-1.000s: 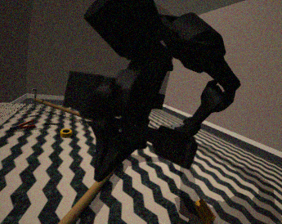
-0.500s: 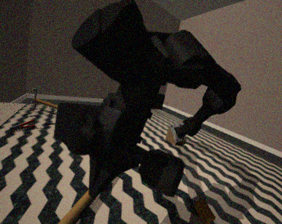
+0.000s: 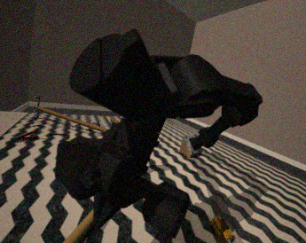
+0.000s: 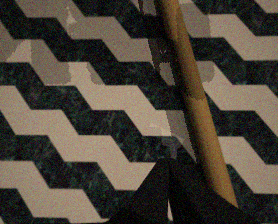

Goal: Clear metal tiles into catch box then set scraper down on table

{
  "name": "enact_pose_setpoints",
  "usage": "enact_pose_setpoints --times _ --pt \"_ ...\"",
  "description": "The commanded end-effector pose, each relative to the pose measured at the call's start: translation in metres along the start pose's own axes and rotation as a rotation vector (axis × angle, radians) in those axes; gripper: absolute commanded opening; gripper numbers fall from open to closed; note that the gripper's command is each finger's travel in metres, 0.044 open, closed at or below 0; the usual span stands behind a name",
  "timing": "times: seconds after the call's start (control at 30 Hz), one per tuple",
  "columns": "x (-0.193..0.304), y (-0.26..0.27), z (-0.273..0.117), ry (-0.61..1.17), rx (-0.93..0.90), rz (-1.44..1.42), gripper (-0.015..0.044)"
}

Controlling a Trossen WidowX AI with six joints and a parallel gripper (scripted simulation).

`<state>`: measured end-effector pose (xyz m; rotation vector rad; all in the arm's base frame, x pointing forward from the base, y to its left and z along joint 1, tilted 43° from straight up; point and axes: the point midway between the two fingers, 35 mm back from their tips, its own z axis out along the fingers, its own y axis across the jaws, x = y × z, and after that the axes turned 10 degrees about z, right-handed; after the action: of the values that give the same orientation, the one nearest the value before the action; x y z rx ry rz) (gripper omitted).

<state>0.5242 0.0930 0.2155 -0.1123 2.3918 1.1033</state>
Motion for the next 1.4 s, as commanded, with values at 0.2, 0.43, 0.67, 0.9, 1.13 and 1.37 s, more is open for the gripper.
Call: enact_pose_setpoints --times 0.2,0.43,0.67,0.9,1.13,1.37 --pt "0.008 -0.001 0.018 0.000 0.005 0.011 0.0000" --pt "0.014 -0.001 0.031 -0.001 0.004 0.016 0.0000" --pt "0.020 -0.001 0.043 -0.001 0.003 0.021 0.0000" --pt "0.027 -0.001 0.055 -0.002 0.002 0.025 0.0000" --pt "0.035 -0.001 0.066 -0.003 0.000 0.031 0.0000" --pt "0.043 0.000 0.077 -0.005 -0.002 0.036 0.0000"
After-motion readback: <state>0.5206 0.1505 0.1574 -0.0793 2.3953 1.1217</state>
